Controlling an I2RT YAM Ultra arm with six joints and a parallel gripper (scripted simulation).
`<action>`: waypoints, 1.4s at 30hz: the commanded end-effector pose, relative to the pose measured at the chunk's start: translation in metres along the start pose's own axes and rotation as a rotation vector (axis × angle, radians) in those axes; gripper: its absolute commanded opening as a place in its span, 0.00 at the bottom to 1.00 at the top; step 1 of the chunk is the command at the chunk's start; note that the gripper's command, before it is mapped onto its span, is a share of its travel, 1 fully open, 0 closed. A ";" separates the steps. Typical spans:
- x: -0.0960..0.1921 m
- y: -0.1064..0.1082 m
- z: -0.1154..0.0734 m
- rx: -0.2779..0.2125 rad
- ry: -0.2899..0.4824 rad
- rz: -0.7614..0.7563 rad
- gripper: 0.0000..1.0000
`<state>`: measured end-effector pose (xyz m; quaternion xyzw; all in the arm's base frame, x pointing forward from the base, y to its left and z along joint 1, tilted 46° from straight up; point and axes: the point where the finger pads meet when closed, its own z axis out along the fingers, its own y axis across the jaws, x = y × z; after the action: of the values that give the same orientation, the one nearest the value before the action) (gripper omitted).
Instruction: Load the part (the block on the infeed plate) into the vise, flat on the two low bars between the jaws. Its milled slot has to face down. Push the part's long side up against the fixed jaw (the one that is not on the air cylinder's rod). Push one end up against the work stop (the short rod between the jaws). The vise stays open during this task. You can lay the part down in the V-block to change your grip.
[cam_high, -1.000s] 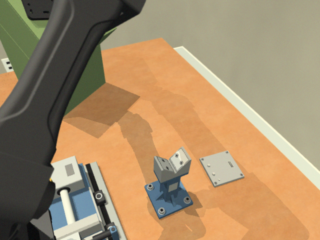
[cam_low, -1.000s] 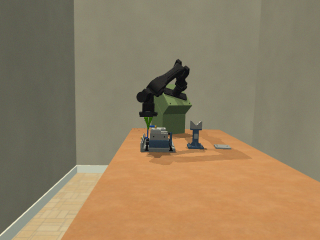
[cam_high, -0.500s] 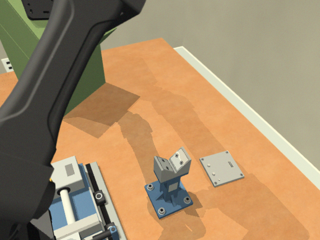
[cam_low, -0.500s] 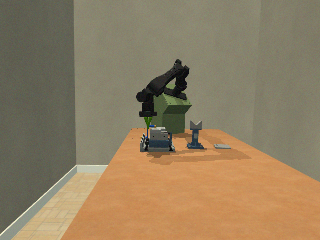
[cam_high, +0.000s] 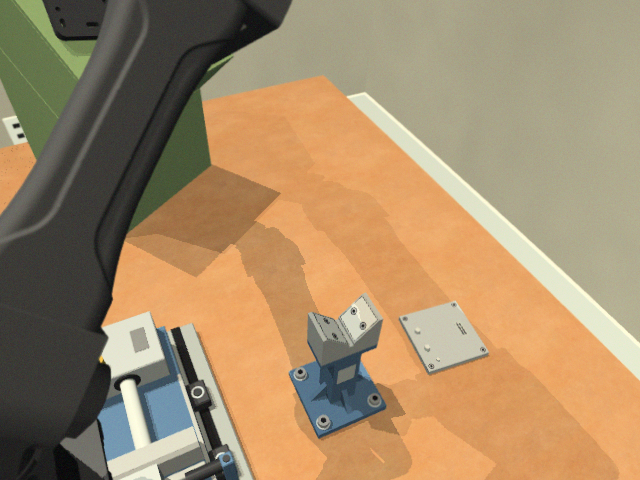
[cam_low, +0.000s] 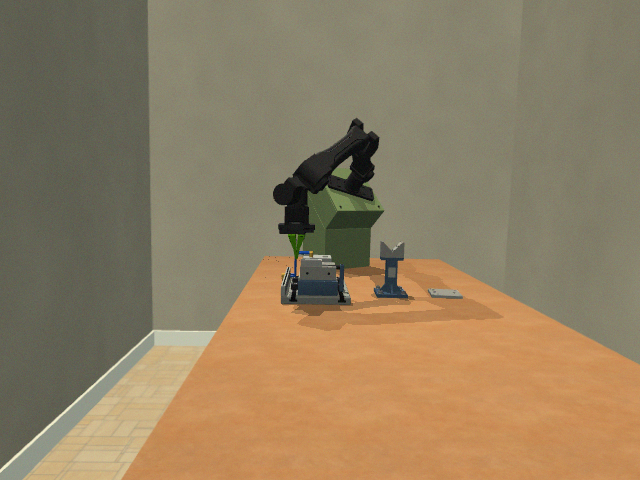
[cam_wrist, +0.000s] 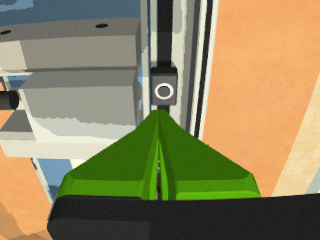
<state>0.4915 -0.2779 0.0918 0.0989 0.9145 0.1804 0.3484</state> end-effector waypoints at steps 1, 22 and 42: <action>-0.005 -0.011 -0.009 0.017 -0.026 -0.003 0.00; -0.007 -0.009 -0.001 0.018 -0.025 -0.004 0.00; -0.008 -0.010 0.001 0.020 -0.028 -0.002 0.00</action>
<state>0.4962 -0.2770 0.0858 0.0988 0.9142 0.1803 0.3491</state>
